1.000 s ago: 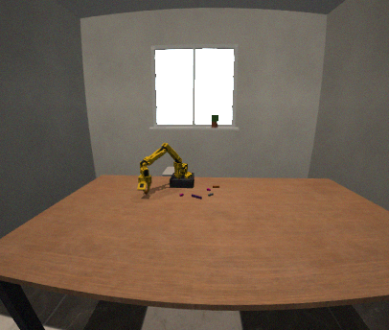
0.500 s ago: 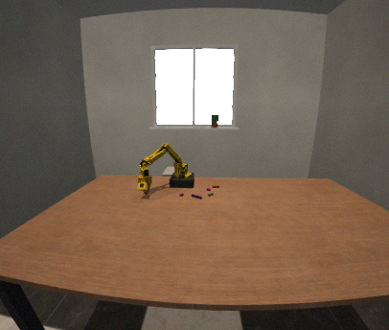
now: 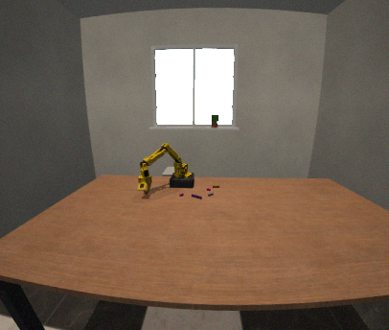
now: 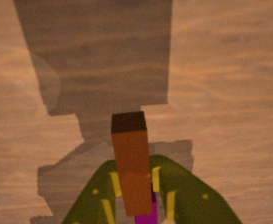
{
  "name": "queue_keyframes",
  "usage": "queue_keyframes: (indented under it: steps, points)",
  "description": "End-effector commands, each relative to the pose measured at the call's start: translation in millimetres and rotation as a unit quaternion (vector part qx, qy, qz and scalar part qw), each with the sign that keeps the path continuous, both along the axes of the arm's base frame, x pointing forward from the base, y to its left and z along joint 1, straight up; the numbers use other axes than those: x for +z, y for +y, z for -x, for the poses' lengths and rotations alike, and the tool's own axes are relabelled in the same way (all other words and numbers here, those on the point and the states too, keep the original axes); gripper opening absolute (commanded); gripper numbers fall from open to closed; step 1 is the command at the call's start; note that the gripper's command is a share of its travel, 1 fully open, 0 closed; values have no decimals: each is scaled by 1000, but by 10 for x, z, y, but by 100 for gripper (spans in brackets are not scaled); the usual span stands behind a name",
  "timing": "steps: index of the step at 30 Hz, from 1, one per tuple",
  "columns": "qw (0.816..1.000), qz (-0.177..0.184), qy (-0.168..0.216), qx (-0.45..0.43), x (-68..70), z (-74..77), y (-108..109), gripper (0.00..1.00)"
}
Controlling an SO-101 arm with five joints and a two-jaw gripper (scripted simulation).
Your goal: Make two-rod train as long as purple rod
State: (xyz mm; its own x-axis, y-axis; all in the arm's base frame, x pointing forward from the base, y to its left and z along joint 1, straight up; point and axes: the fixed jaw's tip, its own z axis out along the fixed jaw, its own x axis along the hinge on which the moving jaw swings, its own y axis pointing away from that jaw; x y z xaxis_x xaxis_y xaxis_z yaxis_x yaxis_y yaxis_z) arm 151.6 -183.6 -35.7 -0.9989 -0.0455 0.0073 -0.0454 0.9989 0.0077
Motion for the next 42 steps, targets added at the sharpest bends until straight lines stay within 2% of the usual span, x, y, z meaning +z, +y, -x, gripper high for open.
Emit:
queue_keyframes:
  steps: [1,42]
  points:
    - [1000,-2,1,2,-38,-21,25,0]
    - [1000,3,-3,2,-65,-35,5,0]
